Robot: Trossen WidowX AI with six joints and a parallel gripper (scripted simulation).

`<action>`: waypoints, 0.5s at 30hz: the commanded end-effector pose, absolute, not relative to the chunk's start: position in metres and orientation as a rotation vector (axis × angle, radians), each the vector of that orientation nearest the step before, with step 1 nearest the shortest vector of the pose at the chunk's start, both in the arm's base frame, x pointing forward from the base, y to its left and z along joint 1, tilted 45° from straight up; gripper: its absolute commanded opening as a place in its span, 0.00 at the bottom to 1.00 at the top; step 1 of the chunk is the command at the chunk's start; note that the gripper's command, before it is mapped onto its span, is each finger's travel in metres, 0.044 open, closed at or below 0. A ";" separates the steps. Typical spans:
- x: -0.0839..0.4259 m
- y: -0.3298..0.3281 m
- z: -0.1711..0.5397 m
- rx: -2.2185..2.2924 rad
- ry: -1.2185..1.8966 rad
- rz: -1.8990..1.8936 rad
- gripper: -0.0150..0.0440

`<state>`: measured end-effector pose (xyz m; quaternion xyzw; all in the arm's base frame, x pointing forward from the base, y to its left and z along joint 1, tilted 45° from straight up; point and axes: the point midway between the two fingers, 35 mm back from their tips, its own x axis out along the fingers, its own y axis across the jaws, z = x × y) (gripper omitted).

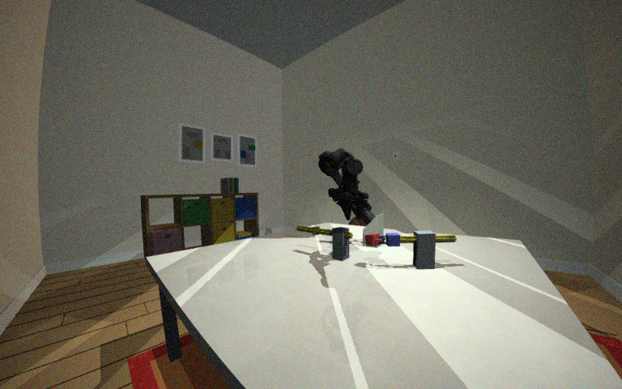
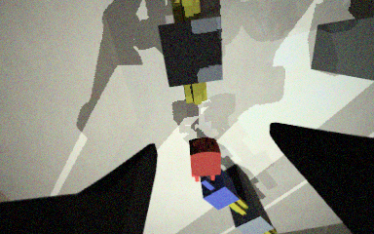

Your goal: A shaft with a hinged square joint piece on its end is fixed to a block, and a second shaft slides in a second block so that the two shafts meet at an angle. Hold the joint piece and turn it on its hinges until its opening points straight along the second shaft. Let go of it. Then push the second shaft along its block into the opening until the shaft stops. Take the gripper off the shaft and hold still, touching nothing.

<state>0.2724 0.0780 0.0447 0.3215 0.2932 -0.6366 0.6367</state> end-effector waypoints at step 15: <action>0.274 0.047 0.012 0.821 0.607 -1.494 1.00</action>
